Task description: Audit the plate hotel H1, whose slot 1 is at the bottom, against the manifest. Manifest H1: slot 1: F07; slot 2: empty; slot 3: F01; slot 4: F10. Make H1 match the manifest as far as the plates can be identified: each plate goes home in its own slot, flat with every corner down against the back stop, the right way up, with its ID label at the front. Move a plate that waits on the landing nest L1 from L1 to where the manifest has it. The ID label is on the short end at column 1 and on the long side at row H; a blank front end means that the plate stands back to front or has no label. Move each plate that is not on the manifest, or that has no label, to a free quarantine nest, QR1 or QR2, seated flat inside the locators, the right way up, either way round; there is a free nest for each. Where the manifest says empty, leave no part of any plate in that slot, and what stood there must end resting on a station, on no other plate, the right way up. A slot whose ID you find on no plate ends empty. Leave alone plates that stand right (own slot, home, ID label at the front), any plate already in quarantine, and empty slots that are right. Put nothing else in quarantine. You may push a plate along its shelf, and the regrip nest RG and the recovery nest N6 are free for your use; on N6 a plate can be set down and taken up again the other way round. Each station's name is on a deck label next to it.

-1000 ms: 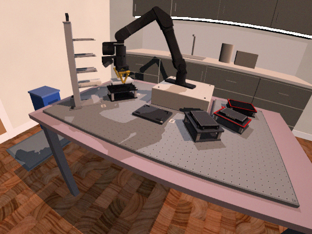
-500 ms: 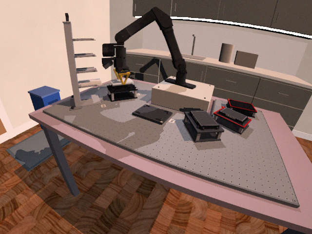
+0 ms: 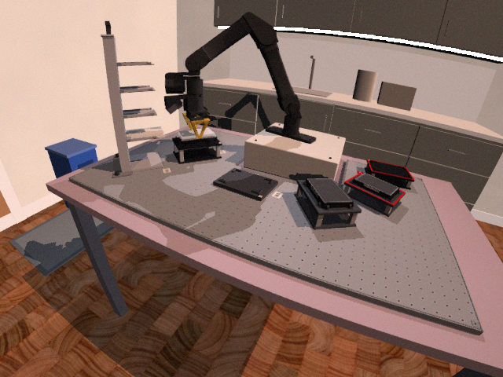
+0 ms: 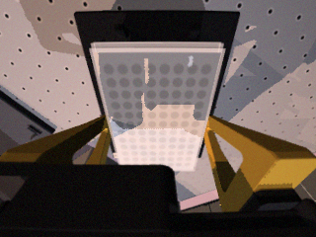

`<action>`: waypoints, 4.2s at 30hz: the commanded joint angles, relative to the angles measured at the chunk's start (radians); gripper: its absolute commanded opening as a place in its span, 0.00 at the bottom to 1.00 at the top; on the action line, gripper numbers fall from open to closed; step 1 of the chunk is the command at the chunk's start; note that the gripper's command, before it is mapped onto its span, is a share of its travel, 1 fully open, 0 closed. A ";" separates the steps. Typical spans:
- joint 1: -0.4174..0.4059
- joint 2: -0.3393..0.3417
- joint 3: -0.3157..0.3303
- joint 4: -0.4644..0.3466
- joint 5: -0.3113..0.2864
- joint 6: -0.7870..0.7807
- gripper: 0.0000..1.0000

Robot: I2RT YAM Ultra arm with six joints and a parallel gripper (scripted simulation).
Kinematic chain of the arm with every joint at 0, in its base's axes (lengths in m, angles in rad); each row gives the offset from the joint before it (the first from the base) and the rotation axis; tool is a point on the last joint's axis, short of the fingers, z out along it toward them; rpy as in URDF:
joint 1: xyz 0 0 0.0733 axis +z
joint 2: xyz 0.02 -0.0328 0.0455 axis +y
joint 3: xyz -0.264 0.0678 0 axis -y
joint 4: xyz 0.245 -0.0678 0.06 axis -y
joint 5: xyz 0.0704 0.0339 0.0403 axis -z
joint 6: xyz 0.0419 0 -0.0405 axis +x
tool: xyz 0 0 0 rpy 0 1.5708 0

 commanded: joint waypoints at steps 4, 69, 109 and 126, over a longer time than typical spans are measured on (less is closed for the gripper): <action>0.001 -0.002 -0.002 0.024 -0.001 0.002 0.86; -0.001 -0.071 0.126 -0.173 -0.001 0.000 1.00; -0.004 -0.111 0.368 -0.455 -0.001 -0.003 1.00; -0.005 -0.095 0.522 -0.594 -0.001 -0.004 1.00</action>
